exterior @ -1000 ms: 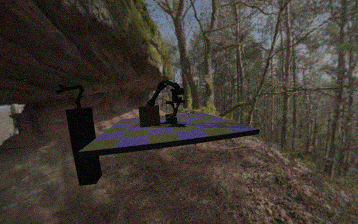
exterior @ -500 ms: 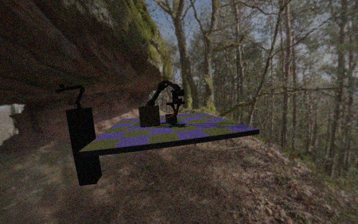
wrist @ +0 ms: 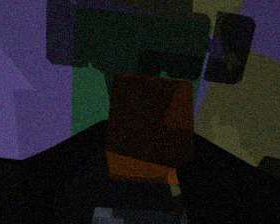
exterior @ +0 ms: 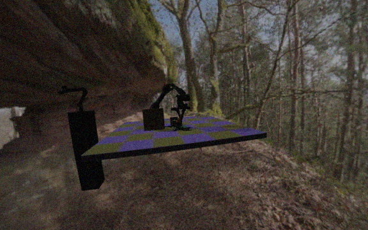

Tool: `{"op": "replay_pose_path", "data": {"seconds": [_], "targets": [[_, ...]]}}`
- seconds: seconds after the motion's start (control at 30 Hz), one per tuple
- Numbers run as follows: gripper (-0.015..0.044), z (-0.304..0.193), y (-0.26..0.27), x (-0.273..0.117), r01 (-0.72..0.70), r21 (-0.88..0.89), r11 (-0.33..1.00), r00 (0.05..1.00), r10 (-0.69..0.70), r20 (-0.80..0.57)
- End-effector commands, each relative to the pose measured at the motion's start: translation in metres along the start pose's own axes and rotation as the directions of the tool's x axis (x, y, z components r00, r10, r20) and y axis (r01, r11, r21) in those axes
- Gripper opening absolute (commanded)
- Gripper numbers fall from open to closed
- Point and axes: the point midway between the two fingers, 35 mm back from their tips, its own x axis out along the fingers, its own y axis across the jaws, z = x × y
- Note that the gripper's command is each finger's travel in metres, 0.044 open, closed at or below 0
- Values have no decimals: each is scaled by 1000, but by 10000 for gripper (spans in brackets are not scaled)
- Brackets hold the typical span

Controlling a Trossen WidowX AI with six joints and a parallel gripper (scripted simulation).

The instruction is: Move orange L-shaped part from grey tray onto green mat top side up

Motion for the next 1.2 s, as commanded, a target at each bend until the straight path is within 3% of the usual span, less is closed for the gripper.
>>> {"op": "replay_pose_path", "data": {"seconds": [0.0, 0.73, 1.13, 1.17], "targets": [[0, 0, 0, 7, -5, 7, 1000, 1000, 5, -3], [0, -1, 0, 42, -6, 7, 1000, 1000, 6, -4], [0, -1, -1, 42, -1, 2, 1000, 1000, 1, -2], [26, -1, -1, 42, -1, 2, 1000, 1000, 1, -2]]}}
